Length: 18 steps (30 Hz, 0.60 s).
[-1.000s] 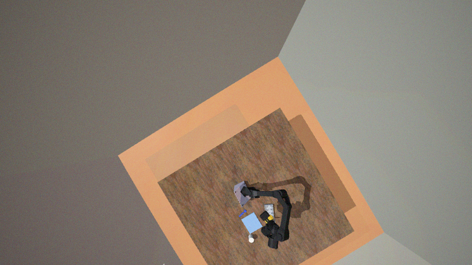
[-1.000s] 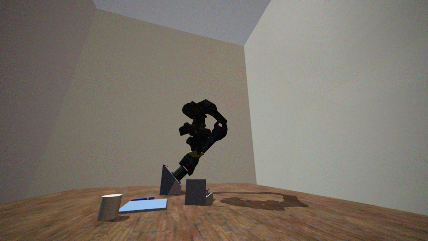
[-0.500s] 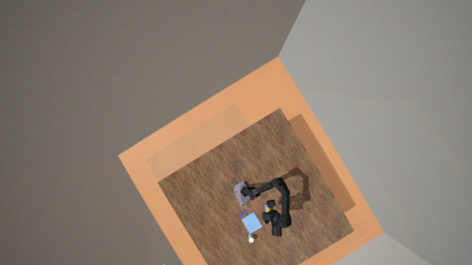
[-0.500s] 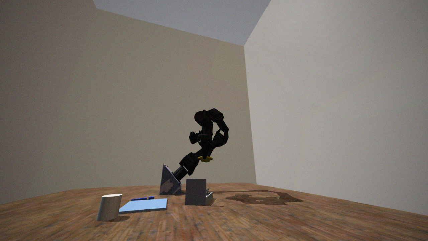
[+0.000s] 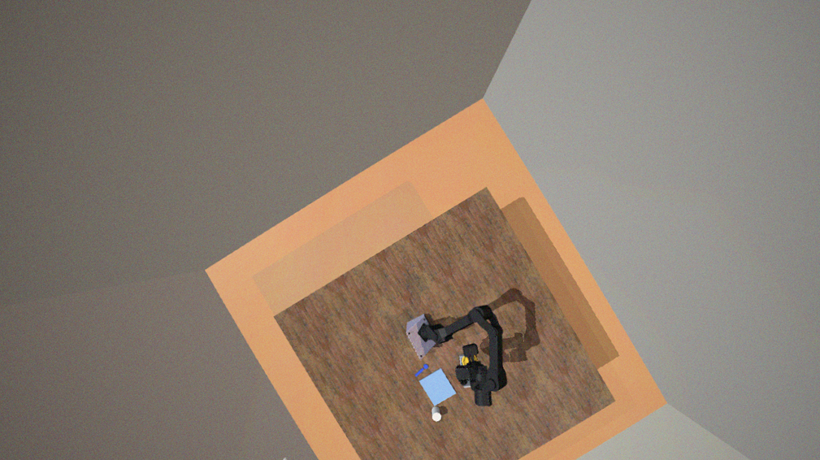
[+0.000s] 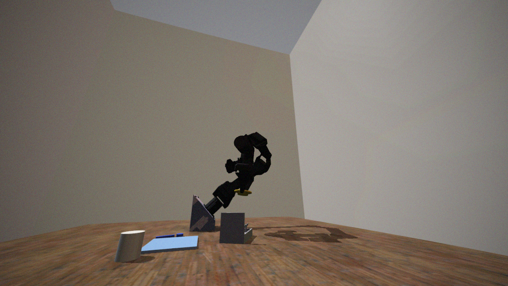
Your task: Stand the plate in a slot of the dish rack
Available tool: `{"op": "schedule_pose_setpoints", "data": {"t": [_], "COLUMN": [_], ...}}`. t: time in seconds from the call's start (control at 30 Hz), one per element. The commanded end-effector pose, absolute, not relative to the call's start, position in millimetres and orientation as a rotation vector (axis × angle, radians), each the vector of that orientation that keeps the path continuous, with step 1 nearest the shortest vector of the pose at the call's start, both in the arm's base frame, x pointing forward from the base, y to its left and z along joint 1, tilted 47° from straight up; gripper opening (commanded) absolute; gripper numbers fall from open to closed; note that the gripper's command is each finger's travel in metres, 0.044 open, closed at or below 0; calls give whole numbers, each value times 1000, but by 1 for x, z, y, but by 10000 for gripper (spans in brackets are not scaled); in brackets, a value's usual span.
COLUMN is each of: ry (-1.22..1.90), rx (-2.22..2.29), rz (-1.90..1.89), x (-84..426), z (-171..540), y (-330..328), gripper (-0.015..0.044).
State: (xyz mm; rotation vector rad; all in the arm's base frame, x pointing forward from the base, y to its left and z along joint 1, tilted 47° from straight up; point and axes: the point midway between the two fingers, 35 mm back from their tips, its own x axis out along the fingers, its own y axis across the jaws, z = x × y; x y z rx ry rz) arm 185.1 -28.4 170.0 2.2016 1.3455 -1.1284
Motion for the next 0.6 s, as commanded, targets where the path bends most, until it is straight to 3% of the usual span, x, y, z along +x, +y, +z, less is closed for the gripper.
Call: {"op": "schedule_pose_setpoints", "data": {"t": [0.0, 0.57], "ry": [1351, 1287], "rx": [2098, 1640], "rz": [-1164, -1228], "x": [180, 168], "z": [160, 121], "y": [-23, -17], "gripper": [0, 0]}}
